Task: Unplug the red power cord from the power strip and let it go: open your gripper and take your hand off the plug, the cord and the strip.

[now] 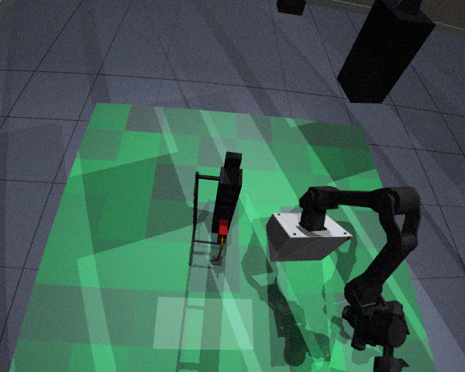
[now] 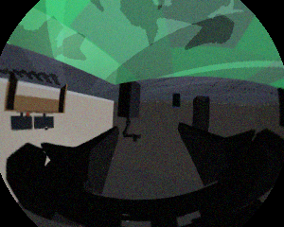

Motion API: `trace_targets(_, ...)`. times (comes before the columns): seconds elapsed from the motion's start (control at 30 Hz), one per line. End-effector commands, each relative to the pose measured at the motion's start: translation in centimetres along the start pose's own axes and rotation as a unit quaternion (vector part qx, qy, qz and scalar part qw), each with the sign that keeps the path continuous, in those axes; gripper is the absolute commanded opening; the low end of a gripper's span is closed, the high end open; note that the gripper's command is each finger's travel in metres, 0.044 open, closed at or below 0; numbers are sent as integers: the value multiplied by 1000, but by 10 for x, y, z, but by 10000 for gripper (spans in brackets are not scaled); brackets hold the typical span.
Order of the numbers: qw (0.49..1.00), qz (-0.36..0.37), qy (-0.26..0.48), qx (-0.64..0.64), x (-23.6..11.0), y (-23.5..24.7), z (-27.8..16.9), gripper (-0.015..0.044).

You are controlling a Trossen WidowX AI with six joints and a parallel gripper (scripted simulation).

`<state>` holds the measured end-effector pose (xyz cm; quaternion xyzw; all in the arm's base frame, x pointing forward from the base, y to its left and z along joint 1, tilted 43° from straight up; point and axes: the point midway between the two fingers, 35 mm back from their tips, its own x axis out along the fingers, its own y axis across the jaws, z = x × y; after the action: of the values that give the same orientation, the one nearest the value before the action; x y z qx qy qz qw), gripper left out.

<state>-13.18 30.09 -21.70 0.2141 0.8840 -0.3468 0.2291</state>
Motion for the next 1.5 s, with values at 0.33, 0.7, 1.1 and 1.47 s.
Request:
trace_targets(0.33,945,176,-147,-235,-104,102,10,160)
trace_targets(0.7,826,130,-372,-402,-235,131,57,160)
trace_targets(1.1,697,-104,-489,-515,-366,86,114,160)
trace_targets(1.47,572,-377,-411,-601,-471,-9,154,160)
